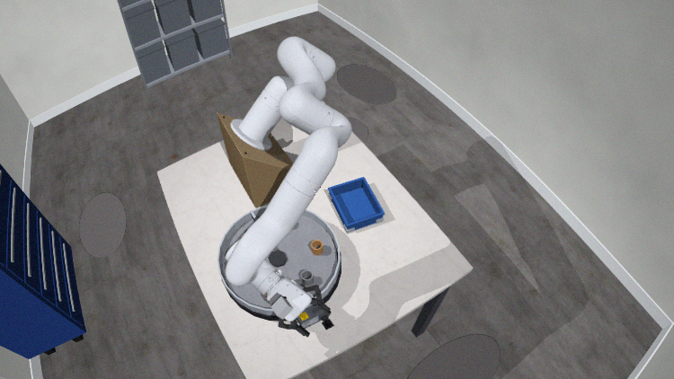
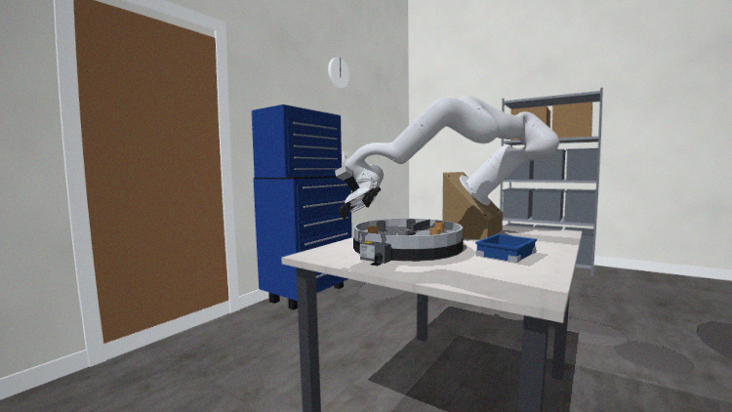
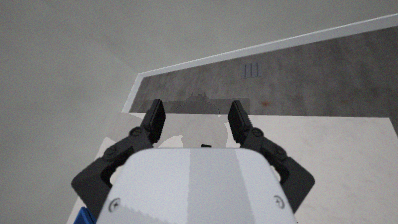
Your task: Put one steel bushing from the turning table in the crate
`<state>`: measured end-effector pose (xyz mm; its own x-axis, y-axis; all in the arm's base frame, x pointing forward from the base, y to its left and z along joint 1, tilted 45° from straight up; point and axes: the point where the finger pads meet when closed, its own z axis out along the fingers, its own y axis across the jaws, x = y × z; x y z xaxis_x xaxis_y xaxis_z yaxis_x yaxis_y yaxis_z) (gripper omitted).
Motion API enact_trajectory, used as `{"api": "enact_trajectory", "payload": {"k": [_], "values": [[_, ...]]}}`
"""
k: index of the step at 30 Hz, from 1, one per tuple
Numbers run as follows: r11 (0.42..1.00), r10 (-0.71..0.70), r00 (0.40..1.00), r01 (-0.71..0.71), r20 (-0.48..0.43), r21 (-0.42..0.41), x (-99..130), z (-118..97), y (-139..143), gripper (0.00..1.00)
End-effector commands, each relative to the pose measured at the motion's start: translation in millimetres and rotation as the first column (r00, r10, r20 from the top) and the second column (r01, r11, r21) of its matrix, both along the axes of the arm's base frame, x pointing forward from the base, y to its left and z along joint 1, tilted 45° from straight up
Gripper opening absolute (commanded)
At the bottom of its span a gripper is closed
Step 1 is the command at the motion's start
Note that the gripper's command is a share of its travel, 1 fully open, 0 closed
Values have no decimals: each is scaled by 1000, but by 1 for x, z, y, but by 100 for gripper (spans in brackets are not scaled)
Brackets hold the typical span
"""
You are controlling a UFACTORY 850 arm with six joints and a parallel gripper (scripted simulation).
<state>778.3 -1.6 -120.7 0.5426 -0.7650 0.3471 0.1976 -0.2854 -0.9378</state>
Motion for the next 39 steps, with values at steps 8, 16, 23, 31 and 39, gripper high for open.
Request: {"api": "enact_trajectory", "payload": {"k": [8, 16, 23, 31, 39], "values": [[967, 191, 947, -227, -260, -116, -78, -19, -17, 100], [920, 280, 879, -361, -386, -155, -139, -23, -30, 100], [864, 344, 807, -473, -481, -176, -197, -22, -42, 100], [791, 398, 724, -582, -564, -189, -260, -17, -55, 100], [709, 439, 642, -677, -629, -196, -321, -7, -68, 100]]}}
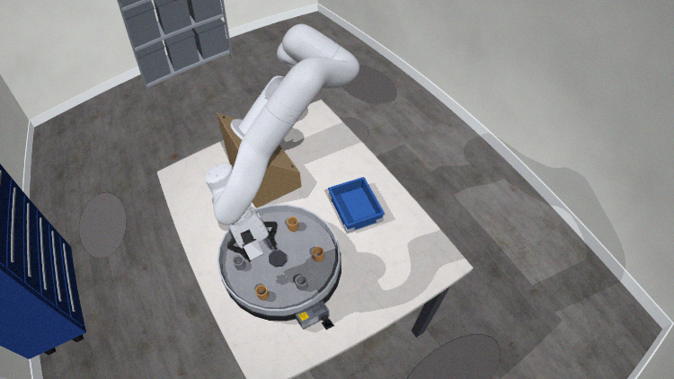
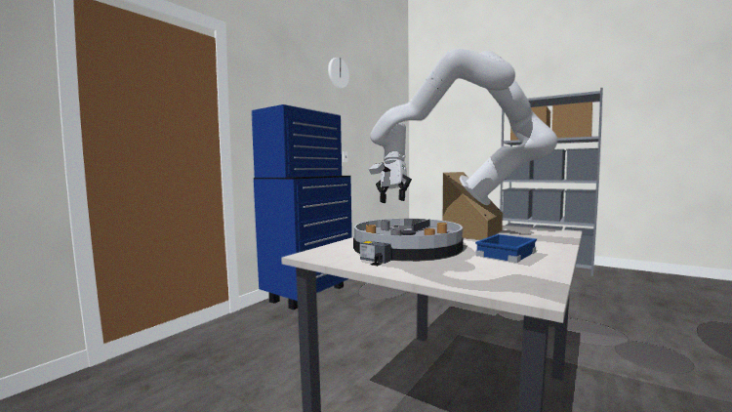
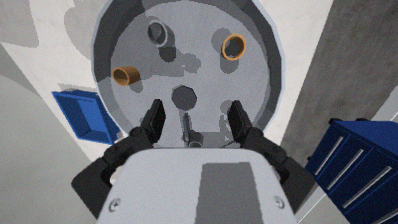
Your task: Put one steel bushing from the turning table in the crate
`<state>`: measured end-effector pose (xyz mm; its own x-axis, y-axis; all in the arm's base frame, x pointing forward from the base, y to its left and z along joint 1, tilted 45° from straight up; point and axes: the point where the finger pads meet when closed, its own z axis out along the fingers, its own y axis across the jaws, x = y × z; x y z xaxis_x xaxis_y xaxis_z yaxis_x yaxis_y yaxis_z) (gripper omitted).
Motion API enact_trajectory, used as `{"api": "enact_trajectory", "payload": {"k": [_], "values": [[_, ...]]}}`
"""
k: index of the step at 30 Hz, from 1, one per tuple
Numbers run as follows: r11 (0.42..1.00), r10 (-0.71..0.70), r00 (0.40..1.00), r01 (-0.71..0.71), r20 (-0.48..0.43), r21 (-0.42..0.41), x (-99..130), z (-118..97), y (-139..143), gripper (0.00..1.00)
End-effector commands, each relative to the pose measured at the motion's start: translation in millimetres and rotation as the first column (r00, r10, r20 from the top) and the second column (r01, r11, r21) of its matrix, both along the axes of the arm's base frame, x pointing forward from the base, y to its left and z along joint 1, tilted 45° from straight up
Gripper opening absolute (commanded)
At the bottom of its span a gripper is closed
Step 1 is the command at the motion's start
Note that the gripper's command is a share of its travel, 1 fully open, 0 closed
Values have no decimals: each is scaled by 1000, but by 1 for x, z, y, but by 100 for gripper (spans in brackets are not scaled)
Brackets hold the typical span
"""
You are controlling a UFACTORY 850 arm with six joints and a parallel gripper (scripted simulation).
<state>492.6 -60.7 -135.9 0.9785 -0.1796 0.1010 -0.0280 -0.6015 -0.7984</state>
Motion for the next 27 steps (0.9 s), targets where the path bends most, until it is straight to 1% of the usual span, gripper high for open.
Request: {"api": "enact_trajectory", "payload": {"k": [1, 5, 7, 8, 9, 11, 14, 16, 18, 27], "values": [[996, 78, 996, -80, -45, -44, -43, 9, -11, 100], [988, 135, 988, -140, -72, -70, -75, 15, -17, 100], [988, 135, 988, -140, -72, -70, -75, 15, -17, 100], [981, 168, 982, -175, -87, -84, -94, 19, -21, 100], [976, 187, 978, -196, -95, -92, -104, 22, -23, 100], [971, 207, 973, -218, -103, -101, -116, 24, -26, 100], [957, 250, 961, -264, -119, -118, -140, 30, -30, 100], [951, 269, 955, -284, -126, -125, -150, 33, -33, 100], [948, 276, 953, -292, -128, -128, -154, 34, -33, 100], [948, 277, 952, -292, -128, -128, -155, 34, -33, 100]]}}
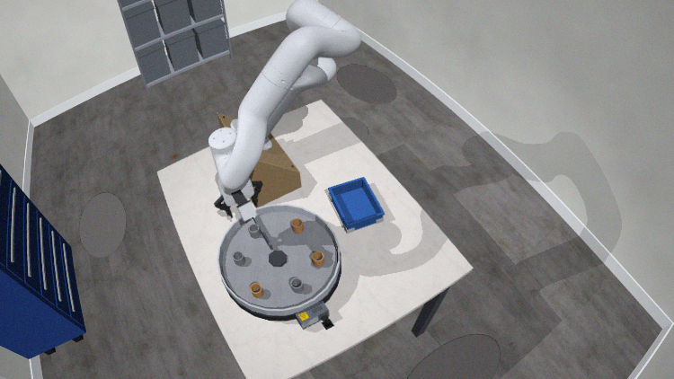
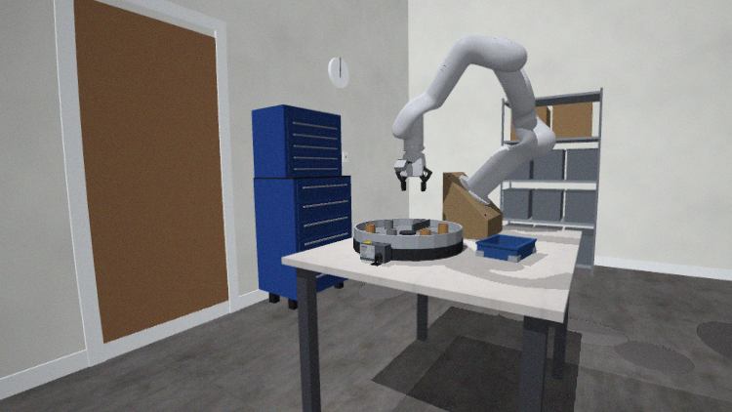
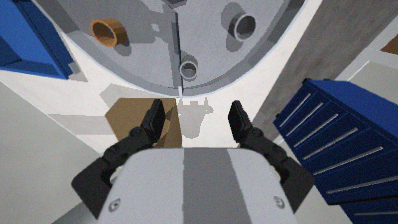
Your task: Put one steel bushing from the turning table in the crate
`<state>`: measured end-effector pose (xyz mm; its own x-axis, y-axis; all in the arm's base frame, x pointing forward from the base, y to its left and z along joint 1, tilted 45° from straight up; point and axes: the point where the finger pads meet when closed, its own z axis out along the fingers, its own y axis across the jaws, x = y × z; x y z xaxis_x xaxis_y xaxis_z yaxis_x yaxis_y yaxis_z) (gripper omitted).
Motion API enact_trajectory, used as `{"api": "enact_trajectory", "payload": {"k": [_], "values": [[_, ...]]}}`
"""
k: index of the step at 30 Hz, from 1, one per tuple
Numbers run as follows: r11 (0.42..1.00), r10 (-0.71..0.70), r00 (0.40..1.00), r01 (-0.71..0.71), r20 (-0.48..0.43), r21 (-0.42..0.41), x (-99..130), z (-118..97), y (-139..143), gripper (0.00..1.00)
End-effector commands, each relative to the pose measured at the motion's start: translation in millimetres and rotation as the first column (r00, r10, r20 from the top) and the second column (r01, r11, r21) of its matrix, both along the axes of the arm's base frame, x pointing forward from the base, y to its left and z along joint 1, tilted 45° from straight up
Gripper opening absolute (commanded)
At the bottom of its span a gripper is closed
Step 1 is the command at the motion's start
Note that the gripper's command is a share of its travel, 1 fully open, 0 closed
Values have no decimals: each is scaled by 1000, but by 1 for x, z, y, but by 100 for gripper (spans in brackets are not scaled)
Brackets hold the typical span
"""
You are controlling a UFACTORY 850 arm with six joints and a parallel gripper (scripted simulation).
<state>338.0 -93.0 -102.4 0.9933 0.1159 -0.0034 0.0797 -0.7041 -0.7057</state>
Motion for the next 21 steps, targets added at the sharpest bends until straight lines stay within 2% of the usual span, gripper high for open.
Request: {"api": "enact_trajectory", "payload": {"k": [1, 7, 8, 21], "values": [[1000, 1, 1000, -1, 0, -2, 0, 1, -1, 100], [1000, 1, 1000, -1, 0, -2, 0, 1, -1, 100], [1000, 1, 1000, -1, 0, -2, 0, 1, -1, 12], [1000, 1, 1000, -1, 0, -2, 0, 1, -1, 12]]}}
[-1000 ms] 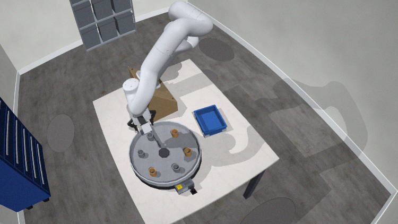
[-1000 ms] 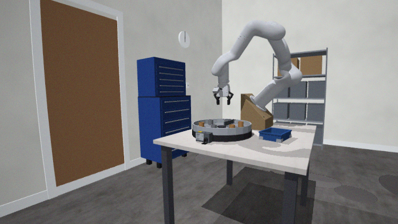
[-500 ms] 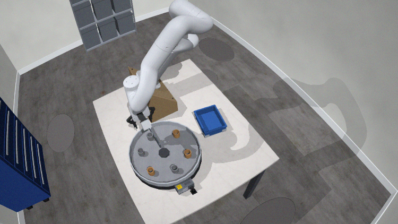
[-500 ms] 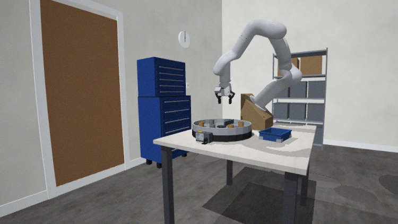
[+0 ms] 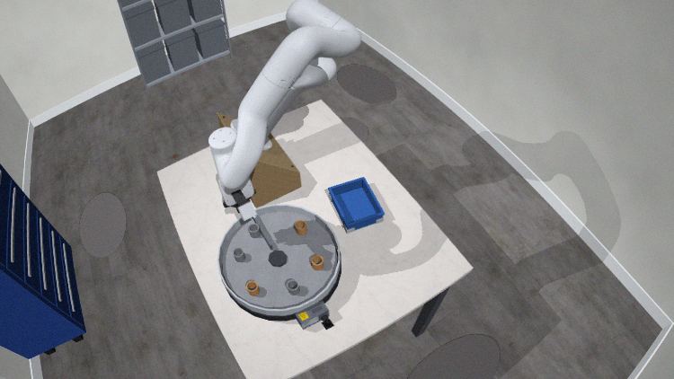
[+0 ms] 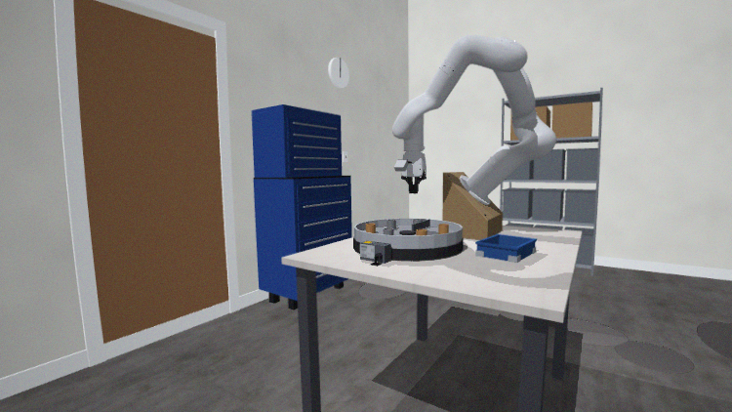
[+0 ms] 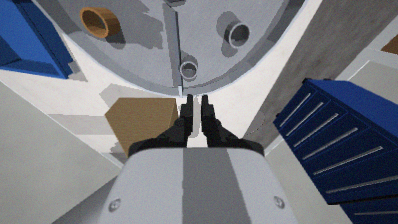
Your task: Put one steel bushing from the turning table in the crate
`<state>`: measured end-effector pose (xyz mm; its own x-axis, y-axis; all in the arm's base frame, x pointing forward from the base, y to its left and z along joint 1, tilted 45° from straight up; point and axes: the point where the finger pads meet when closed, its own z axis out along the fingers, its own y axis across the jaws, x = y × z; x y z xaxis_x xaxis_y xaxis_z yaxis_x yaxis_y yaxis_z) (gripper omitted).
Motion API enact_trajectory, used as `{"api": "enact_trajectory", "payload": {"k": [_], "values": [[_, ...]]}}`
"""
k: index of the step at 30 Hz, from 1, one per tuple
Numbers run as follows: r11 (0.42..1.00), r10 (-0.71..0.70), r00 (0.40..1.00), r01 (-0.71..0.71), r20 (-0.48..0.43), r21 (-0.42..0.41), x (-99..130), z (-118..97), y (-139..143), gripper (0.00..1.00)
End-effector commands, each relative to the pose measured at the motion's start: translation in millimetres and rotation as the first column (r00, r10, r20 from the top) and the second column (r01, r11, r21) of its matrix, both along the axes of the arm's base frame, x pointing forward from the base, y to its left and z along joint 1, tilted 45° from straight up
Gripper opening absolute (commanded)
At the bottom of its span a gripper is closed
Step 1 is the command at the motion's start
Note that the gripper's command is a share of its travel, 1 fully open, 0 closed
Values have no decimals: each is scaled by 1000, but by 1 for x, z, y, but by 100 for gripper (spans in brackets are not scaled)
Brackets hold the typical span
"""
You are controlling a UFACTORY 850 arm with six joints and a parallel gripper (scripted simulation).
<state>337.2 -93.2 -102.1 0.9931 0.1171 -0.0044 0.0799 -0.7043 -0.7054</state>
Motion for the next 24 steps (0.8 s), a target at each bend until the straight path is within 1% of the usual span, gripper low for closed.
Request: {"api": "enact_trajectory", "payload": {"k": [1, 20, 21, 24], "values": [[1000, -1, 1000, 1, 1, -1, 1, 0, -1, 12], [1000, -1, 1000, 1, 1, -1, 1, 0, -1, 12], [1000, -1, 1000, 1, 1, -1, 1, 0, -1, 16], [1000, -1, 1000, 1, 1, -1, 1, 0, -1, 16]]}}
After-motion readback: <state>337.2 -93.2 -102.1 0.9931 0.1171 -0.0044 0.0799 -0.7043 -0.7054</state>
